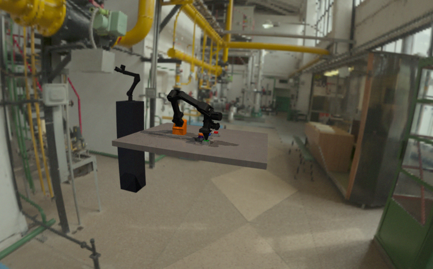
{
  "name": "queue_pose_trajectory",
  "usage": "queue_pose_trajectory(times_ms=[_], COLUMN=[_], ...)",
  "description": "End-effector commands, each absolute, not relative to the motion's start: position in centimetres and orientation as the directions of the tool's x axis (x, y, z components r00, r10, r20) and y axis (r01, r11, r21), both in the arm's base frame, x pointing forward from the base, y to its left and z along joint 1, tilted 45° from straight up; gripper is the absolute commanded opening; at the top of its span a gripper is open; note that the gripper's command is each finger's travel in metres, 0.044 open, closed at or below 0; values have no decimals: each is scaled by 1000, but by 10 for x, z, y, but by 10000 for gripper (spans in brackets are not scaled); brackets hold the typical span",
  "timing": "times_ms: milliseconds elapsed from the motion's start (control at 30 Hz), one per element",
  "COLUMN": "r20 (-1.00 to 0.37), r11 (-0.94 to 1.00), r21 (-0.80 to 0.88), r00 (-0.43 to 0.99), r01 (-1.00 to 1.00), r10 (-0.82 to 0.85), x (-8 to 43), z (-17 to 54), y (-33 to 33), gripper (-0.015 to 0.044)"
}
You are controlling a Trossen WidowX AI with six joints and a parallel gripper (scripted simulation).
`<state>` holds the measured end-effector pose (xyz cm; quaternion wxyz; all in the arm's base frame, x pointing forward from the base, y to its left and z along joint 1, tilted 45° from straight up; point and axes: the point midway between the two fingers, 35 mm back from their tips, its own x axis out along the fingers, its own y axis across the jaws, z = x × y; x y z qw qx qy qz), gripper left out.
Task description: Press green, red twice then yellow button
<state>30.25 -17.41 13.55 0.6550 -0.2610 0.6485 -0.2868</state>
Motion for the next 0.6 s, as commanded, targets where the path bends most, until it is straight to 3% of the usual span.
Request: queue_pose_trajectory(times_ms=[0, 567], r20=[-702, -706], r11=[702, 705], r21=[-712, -708], r00=[-6, -6], r01=[34, 33], r10=[-712, -708], x=[302, 305], z=[135, 174], y=[-174, -133], gripper=[20, 20])
